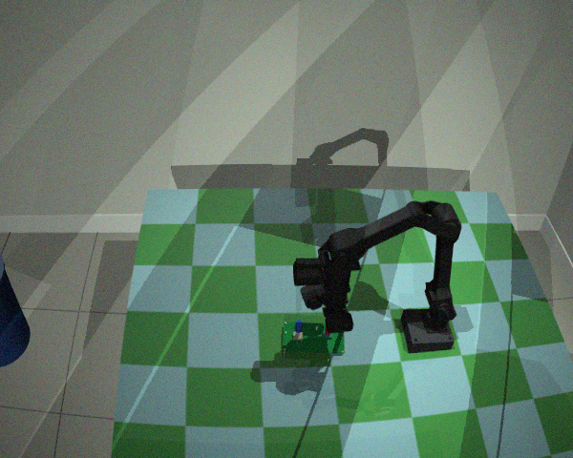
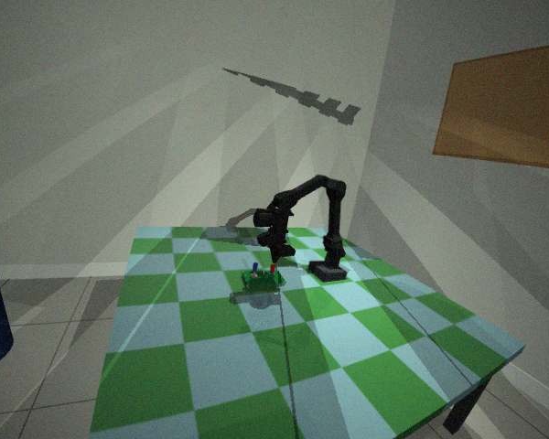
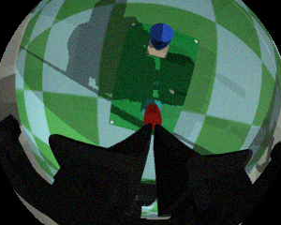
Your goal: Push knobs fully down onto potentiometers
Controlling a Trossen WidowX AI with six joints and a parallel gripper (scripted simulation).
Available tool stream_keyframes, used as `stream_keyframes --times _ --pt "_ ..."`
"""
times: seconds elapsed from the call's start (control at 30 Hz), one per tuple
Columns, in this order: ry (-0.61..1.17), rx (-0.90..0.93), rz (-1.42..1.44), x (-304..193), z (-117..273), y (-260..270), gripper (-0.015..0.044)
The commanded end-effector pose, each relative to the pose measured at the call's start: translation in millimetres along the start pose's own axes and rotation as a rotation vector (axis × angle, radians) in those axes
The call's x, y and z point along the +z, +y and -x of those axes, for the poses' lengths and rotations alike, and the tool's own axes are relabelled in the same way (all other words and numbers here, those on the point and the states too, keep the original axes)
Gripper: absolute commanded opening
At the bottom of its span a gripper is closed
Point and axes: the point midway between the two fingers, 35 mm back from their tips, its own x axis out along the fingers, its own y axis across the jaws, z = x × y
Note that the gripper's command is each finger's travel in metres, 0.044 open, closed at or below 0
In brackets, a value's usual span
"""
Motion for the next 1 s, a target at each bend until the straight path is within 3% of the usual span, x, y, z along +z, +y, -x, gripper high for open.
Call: stream_keyframes --times 0.0,0.17,0.43,0.67,0.97 --pt "0.002 0.0 0.0 -0.2 -1.0 0.0 0.0079" --pt "0.002 0.0 0.0 -0.2 -1.0 0.0 0.021" --pt "-0.01 0.001 0.001 47.0 30.7 -0.2 0.0" --pt "-0.019 0.003 0.001 80.3 54.3 0.3 0.0" --pt "-0.019 0.003 0.001 80.7 34.3 0.4 0.0"
